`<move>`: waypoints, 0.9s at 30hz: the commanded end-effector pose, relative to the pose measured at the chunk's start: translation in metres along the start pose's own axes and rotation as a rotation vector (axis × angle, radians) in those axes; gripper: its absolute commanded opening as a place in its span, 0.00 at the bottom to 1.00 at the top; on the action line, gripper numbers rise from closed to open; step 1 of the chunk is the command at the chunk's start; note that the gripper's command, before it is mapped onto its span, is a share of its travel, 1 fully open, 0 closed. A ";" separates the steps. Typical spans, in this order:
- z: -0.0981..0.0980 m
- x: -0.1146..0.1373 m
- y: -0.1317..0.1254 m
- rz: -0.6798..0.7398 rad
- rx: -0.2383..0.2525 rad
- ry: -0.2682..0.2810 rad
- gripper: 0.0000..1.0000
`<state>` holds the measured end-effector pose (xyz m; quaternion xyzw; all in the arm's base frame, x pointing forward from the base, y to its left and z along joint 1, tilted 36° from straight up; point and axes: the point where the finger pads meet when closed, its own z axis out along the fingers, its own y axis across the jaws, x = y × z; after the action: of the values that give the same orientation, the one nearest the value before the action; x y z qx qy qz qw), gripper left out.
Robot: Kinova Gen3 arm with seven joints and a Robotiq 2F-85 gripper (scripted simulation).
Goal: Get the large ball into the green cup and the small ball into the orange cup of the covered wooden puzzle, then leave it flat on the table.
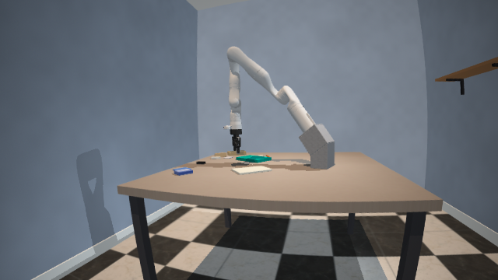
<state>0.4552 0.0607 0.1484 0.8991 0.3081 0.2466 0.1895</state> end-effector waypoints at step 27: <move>0.000 -0.003 0.002 0.008 0.003 0.000 0.72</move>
<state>0.4551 0.0570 0.1493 0.9013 0.3037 0.2461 0.1865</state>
